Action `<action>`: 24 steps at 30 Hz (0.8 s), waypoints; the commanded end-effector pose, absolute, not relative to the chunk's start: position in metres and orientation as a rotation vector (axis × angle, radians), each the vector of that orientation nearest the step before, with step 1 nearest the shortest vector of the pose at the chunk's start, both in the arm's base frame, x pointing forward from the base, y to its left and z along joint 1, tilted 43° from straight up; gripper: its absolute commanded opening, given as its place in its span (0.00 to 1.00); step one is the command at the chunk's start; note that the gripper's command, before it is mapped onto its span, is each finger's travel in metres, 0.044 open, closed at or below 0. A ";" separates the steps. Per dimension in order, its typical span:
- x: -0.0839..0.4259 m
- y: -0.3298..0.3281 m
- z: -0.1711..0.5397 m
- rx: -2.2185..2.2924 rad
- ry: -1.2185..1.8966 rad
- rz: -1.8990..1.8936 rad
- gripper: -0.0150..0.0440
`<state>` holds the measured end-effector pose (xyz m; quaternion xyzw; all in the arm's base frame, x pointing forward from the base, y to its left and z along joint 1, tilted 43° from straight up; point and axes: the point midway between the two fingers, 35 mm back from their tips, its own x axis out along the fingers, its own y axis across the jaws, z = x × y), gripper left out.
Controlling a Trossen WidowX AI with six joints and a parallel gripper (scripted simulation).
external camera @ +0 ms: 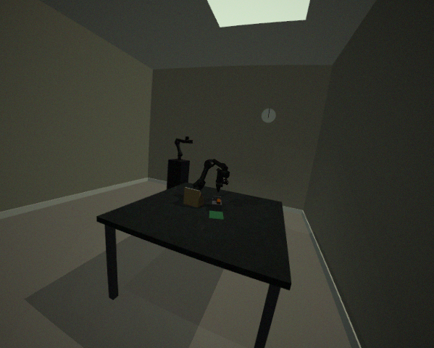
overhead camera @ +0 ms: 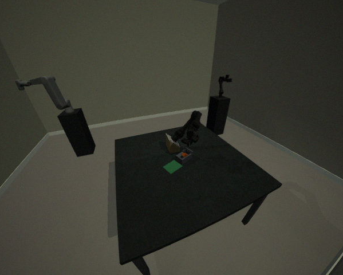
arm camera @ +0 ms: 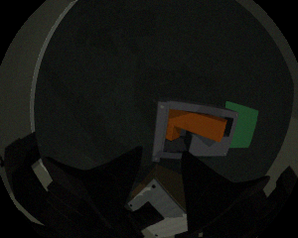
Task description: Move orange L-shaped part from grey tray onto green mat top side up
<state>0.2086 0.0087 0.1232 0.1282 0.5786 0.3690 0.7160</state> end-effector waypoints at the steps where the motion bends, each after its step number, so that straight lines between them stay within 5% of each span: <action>1: 0.209 0.009 0.123 0.285 1.280 0.814 0.56; 4: 0.209 0.009 0.123 0.285 1.280 0.814 0.56; 8: 0.213 0.003 0.120 0.414 1.350 0.711 0.73; 24: 0.246 -0.044 0.082 1.495 1.690 -0.374 0.73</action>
